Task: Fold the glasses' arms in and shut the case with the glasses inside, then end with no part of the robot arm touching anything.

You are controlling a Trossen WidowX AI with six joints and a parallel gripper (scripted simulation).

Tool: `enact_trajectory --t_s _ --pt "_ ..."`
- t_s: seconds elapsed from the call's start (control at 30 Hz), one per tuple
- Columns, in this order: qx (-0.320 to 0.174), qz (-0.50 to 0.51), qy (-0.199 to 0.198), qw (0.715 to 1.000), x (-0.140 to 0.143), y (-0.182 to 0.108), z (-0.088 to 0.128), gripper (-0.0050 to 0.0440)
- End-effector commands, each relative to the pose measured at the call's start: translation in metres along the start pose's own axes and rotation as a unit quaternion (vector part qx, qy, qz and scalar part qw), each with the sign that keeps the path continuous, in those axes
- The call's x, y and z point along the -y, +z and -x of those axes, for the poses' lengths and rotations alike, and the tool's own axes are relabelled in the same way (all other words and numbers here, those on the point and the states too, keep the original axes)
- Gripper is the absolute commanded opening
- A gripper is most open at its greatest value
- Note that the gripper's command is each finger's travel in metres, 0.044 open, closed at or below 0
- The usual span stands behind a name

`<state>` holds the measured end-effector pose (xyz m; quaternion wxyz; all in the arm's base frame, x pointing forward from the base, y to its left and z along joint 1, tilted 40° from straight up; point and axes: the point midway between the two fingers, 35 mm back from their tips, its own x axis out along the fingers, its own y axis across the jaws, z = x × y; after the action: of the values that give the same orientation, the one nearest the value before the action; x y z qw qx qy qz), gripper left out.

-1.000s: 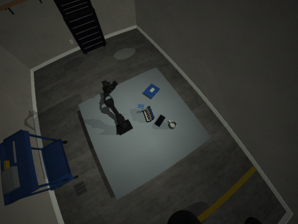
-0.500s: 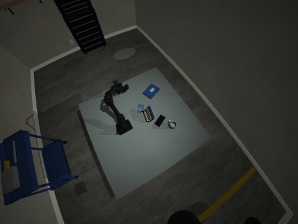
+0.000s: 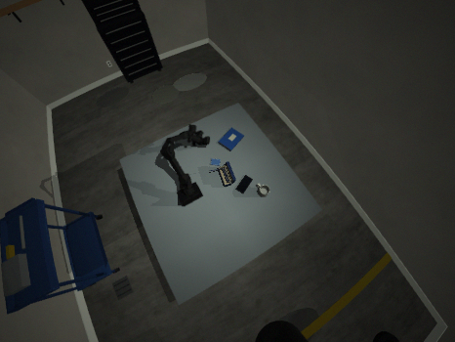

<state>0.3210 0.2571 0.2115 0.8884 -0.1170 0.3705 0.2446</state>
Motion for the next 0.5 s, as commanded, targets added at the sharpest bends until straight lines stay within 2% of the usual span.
enact_trajectory --t_s 0.0,0.4,0.47 --pt "-0.046 -0.05 -0.009 0.998 0.023 -0.02 -0.018 0.0" --pt "-0.148 -0.224 -0.042 0.962 0.097 -0.075 -0.043 0.0" --pt "-0.148 -0.224 -0.042 0.962 0.097 -0.075 -0.043 0.0"
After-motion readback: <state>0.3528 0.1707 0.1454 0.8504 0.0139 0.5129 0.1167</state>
